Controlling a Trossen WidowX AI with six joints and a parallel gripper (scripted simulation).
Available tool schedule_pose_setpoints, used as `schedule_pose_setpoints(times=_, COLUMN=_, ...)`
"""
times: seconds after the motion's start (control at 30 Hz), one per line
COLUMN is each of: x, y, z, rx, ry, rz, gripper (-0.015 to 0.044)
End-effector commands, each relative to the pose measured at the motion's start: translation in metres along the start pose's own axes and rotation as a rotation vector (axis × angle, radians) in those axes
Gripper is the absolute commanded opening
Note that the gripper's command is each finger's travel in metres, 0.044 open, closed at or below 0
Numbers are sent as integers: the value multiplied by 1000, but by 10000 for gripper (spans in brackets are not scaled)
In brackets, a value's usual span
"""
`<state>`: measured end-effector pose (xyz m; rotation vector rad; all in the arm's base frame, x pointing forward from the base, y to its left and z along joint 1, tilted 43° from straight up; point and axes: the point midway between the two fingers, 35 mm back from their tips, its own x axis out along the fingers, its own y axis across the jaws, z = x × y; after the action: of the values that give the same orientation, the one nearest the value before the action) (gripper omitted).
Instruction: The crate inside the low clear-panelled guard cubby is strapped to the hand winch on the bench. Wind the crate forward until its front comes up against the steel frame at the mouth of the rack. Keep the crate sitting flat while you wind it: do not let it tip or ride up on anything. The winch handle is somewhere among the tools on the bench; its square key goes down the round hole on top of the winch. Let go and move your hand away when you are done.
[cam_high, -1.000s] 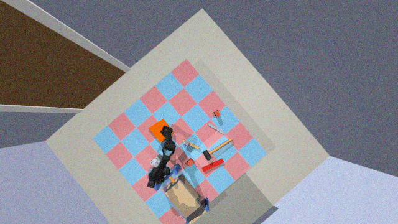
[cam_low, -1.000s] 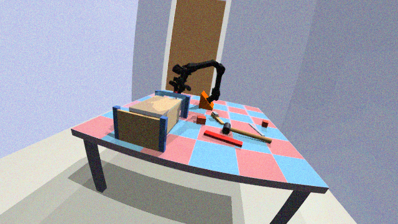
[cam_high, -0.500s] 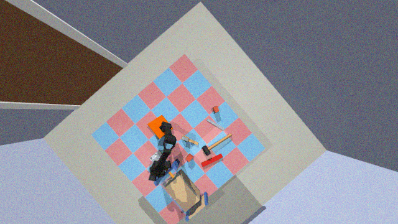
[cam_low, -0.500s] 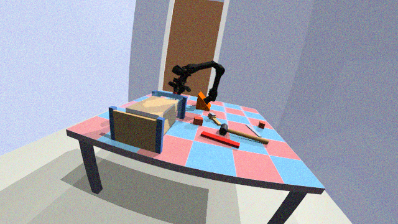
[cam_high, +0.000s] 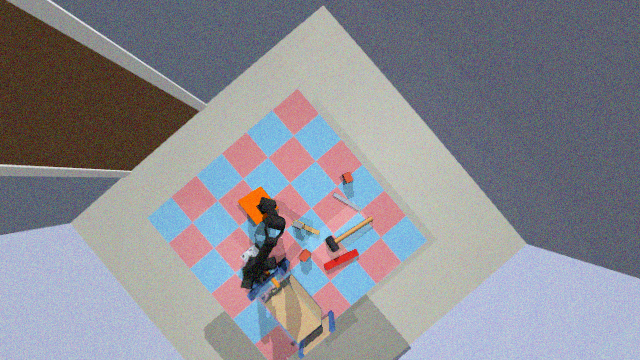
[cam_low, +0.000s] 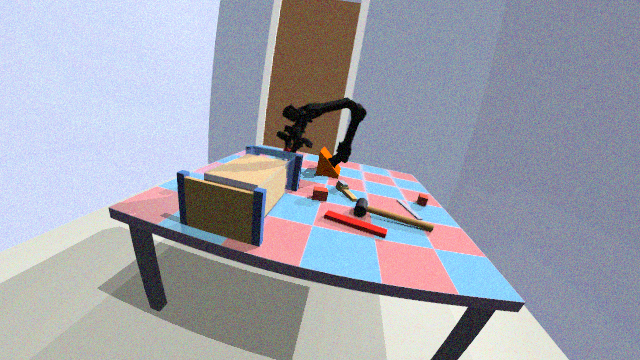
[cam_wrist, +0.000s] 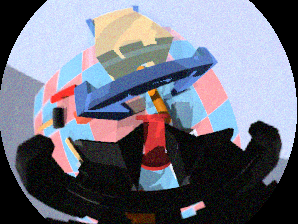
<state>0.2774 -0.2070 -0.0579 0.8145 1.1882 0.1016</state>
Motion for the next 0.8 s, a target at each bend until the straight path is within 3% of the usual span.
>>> schedule_pose_setpoints(times=0.0, x=-1, y=6, z=-10, rx=20, ry=12, rz=12, gripper=0)
schedule_pose_setpoints(times=0.77, x=-13, y=17, z=-34, rx=22, ry=14, rz=12, gripper=0)
